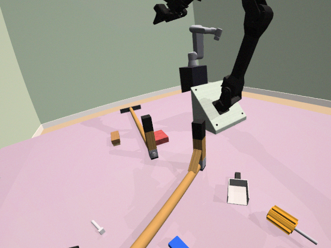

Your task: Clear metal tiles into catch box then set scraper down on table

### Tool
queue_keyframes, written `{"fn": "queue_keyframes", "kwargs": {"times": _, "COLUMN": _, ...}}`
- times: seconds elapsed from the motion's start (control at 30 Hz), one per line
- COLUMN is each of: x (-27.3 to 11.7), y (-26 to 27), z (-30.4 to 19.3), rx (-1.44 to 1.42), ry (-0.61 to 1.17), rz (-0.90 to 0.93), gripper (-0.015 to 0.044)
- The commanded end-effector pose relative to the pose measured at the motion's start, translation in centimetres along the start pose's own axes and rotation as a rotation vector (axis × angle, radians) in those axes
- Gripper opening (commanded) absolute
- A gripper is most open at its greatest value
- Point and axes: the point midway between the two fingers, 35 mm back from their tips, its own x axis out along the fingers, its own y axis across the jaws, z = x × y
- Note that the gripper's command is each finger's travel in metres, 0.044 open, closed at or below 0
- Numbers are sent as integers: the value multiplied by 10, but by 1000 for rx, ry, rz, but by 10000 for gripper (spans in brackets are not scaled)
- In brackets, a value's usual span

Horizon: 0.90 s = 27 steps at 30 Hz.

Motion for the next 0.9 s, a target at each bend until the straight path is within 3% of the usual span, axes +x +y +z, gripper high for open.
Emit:
{"fn": "queue_keyframes", "kwargs": {"times": 0.0, "x": -18, "y": 3, "z": 22, "rx": -91, "ry": -86, "rz": -55, "gripper": 440}}
{"fn": "queue_keyframes", "kwargs": {"times": 0.87, "x": -138, "y": 29, "z": 123, "rx": -490, "ry": -521, "rz": -405, "gripper": 440}}
